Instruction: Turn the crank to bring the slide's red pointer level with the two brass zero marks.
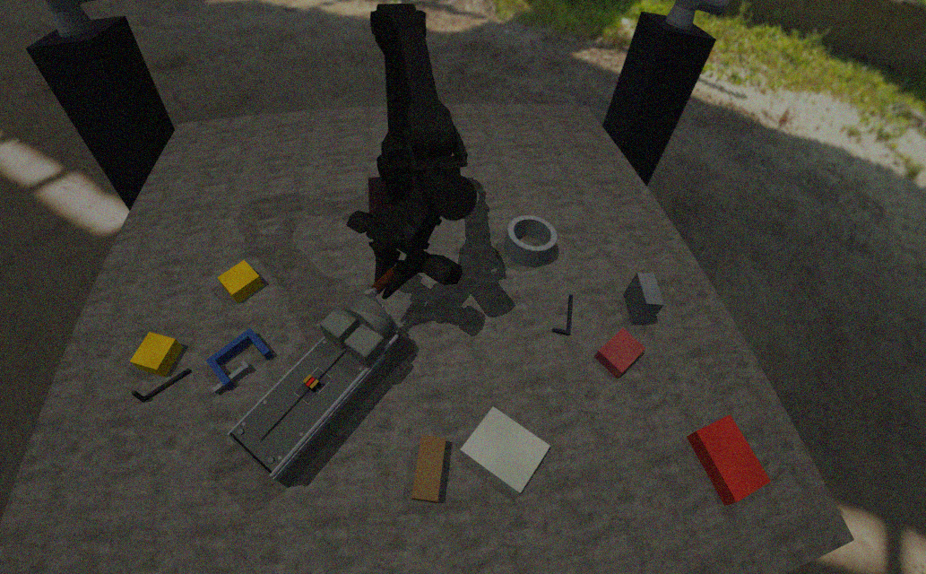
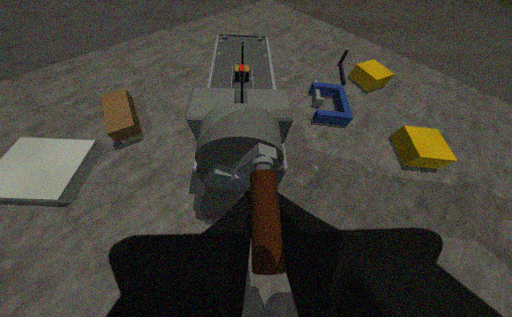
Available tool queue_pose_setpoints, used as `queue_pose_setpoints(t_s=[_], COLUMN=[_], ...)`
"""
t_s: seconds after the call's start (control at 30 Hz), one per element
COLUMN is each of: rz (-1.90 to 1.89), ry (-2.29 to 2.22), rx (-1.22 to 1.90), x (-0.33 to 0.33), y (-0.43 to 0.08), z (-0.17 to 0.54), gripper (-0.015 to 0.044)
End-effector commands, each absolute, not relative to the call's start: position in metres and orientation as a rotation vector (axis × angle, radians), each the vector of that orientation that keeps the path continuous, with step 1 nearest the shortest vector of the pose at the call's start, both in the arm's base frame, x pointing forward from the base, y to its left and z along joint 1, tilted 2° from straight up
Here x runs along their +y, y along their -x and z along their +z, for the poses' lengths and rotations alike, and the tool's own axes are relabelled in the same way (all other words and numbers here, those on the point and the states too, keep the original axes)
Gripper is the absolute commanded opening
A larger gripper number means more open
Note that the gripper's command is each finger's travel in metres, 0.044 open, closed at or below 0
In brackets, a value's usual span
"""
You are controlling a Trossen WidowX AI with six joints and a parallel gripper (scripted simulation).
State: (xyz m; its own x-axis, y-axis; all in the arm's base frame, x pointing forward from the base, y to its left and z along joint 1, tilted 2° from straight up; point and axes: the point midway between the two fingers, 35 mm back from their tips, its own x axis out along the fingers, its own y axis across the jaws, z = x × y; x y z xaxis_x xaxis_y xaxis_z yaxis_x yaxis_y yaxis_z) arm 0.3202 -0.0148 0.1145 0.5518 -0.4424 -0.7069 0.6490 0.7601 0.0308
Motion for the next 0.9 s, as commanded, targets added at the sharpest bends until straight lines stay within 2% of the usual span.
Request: queue_pose_setpoints(t_s=[0.0, 0.87], rz=[-0.638, -0.638], ry=[-0.316, -0.316], rx=[0.729, 0.729], x=[-0.0088, -0.0070], y=[-0.3249, -0.3264], z=[0.1197, 0.1196], gripper=[0.0000, 0.0000])
